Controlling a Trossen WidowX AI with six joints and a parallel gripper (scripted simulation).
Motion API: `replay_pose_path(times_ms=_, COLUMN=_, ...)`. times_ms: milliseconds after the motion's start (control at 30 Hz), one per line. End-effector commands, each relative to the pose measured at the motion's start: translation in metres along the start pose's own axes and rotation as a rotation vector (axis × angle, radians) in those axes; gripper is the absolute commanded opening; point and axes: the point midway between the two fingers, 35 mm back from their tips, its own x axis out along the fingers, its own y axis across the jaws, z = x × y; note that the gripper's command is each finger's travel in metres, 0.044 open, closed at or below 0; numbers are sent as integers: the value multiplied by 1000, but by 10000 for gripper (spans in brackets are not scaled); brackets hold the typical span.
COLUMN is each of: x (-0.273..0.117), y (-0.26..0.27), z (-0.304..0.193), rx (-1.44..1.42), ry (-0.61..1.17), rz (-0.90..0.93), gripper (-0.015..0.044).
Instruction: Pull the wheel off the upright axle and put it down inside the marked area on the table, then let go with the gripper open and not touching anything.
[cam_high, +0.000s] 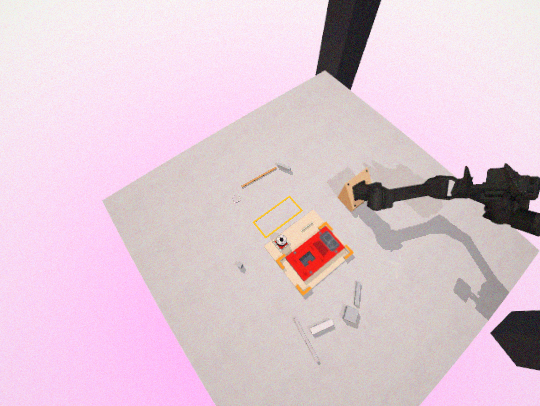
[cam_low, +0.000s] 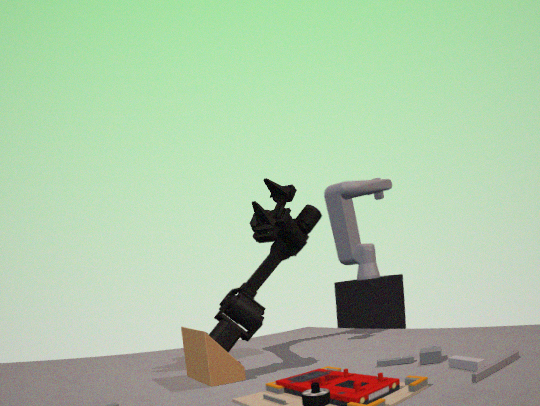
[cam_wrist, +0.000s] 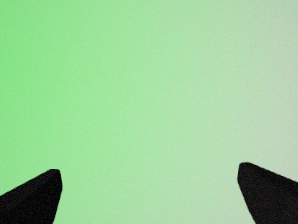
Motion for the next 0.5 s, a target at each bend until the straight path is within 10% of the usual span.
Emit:
replay_pose_path(times_ms=0, x=0, y=0, z=-1, rx=-3, ry=1, rz=-2, gripper=374)
replay_pose_path(times_ms=467, x=49, y=-21, z=-108, rx=-364, ry=153, rz=-260, gripper=300)
